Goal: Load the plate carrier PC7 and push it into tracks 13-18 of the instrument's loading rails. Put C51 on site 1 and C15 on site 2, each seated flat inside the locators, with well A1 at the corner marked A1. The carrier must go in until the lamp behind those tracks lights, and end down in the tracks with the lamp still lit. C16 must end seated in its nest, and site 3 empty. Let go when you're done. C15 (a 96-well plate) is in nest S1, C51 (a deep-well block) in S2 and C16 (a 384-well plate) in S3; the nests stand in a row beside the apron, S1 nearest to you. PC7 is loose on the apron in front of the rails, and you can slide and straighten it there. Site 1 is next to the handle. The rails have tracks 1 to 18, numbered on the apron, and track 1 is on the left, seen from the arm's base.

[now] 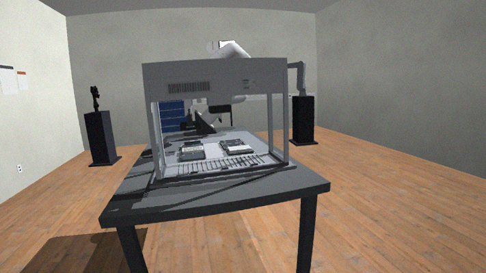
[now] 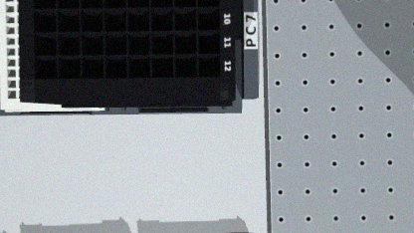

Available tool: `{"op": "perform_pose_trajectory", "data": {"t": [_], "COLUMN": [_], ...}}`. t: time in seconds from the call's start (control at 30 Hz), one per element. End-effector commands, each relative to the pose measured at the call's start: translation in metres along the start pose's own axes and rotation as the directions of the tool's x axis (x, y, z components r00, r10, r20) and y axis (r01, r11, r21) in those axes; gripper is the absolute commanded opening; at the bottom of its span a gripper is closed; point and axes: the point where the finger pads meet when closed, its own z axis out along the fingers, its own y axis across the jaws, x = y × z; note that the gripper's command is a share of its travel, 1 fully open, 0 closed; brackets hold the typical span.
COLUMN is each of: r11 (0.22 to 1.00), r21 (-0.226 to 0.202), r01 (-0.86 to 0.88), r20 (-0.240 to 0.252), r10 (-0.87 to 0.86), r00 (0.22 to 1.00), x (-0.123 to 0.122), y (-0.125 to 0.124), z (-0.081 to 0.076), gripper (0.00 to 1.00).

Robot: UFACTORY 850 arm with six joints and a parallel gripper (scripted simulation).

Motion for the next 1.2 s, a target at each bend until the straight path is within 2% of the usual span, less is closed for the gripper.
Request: {"op": "perform_pose_trajectory", "data": {"t": [0.0, 1.17], "r11": [1.000, 1.000], "r21": [-0.002, -0.002], "r01": [0.001, 0.001], "r20": [0.001, 0.001], "r10": [-0.001, -0.001], "r00": [1.000, 1.000], "x": [0.000, 0.000], "y": [0.001, 0.001], "z": [0.007, 0.059], "gripper": [0.00, 0.00]}}
